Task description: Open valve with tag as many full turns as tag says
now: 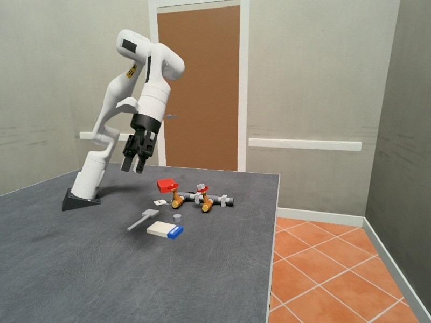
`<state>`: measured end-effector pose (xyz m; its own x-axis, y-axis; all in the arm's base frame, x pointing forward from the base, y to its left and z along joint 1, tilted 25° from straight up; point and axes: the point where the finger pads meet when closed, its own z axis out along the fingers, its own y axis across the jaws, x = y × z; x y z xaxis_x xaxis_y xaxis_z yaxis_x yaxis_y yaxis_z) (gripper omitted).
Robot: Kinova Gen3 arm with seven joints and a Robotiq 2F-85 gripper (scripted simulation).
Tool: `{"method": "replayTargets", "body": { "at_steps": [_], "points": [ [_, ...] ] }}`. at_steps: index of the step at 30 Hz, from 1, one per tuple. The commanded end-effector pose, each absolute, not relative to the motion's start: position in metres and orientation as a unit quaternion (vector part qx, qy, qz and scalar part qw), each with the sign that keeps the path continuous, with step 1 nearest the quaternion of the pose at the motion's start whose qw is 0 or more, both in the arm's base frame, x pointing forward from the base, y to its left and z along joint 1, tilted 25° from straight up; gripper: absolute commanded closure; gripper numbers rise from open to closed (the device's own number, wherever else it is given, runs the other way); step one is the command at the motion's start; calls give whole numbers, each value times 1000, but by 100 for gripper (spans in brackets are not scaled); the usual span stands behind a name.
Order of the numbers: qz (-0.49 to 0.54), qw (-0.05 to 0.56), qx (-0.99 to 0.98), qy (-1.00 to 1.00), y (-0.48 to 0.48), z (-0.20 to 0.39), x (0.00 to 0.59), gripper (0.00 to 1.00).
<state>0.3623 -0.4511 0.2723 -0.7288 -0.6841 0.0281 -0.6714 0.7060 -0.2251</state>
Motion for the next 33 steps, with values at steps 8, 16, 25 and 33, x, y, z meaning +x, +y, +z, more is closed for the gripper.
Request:
{"method": "replayTargets", "body": {
  "at_steps": [8,16,25,33],
  "points": [
    [-112,29,-367,923,-452,273,362,0],
    [-112,29,-367,923,-452,273,362,0],
    [-102,42,-353,929,-430,277,362,0],
    [-58,85,-296,950,-347,289,356,0]
  ]
}}
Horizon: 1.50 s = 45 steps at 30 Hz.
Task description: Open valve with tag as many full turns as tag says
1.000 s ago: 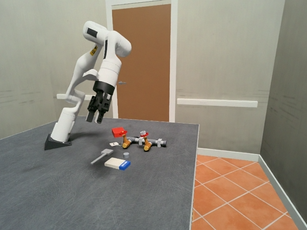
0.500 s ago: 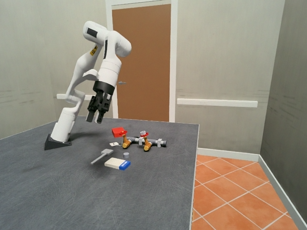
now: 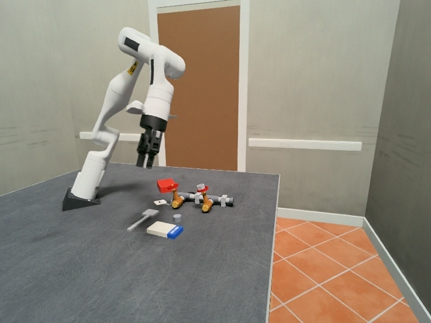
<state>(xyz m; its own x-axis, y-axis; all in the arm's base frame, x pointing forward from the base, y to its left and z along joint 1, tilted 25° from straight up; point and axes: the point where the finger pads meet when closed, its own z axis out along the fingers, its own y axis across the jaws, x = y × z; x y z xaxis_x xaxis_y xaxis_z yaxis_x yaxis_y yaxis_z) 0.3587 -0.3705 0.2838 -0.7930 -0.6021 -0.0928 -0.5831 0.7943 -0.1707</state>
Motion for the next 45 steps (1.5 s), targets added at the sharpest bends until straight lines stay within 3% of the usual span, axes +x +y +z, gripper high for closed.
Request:
{"method": "replayTargets", "body": {
  "at_steps": [1,11,25,45],
  "points": [
    [-58,85,-296,950,-347,289,356,0],
    [35,140,-162,976,-188,297,325,0],
    [128,161,9,979,-46,282,275,0],
    [144,163,47,975,-22,277,265,0]
  ]
}}
